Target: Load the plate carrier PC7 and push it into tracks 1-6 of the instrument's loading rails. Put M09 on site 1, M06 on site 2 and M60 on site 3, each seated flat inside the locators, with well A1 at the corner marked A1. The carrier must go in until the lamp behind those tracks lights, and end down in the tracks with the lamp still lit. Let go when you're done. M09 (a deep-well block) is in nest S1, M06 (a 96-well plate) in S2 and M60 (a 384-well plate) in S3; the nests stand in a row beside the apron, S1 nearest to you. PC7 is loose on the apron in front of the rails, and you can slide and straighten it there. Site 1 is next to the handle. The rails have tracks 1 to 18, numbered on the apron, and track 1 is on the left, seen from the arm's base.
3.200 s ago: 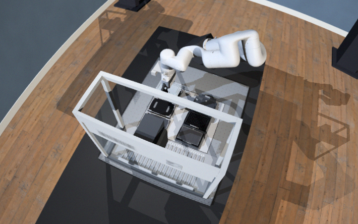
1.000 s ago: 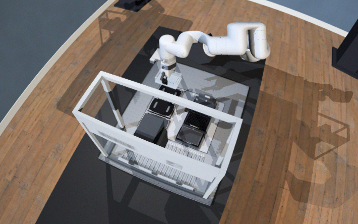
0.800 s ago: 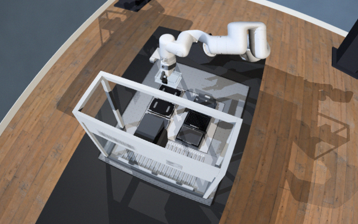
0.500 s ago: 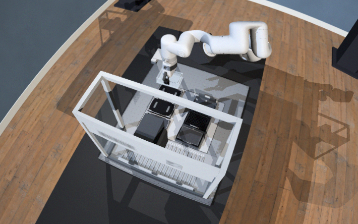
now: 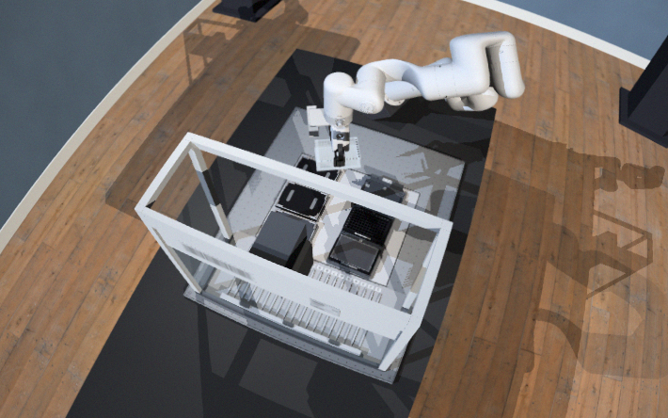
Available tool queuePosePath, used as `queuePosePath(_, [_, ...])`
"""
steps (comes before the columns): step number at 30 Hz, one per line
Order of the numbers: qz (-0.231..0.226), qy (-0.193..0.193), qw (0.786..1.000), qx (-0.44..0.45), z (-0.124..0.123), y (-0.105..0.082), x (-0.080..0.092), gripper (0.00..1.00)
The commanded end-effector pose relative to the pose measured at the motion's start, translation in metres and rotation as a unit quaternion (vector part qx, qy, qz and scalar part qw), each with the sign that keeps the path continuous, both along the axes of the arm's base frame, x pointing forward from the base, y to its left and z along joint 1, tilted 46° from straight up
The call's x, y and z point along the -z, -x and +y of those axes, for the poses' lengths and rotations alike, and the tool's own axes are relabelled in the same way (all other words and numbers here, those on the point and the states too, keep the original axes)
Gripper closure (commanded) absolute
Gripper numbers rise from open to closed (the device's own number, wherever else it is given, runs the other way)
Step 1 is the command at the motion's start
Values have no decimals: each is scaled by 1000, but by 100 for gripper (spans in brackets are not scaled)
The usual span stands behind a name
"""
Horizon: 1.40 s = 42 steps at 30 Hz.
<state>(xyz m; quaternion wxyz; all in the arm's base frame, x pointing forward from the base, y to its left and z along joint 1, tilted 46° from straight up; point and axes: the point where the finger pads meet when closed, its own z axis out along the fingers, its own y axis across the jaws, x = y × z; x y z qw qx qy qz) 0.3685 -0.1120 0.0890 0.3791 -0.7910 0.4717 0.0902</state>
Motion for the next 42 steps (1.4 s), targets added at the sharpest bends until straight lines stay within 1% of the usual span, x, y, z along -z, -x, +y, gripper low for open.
queuePosePath(1, [-32, 12, 999, -27, 7, 0, -10, 100])
queuePosePath(7, [-100, 34, 990, -96, 29, 1, -31, 100])
queuePosePath(14, [-178, 59, 966, -176, 54, 2, -55, 100])
queuePosePath(16, [-178, 59, 966, -176, 54, 2, -55, 100])
queuePosePath(18, [-200, 66, 957, -198, 62, 2, -62, 100])
queuePosePath(24, [-264, 86, 924, -264, 83, 3, -83, 100])
queuePosePath(30, [-326, 106, 881, -327, 105, 4, -104, 100])
queuePosePath(31, [-336, 109, 873, -337, 106, 4, -104, 100])
queuePosePath(33, [-336, 109, 873, -337, 106, 4, -104, 100])
queuePosePath(34, [-346, 112, 864, -347, 106, 4, -104, 100])
queuePosePath(35, [-347, 113, 863, -349, 106, 4, -104, 100])
queuePosePath(42, [-413, 134, 799, -417, 106, 4, -104, 100])
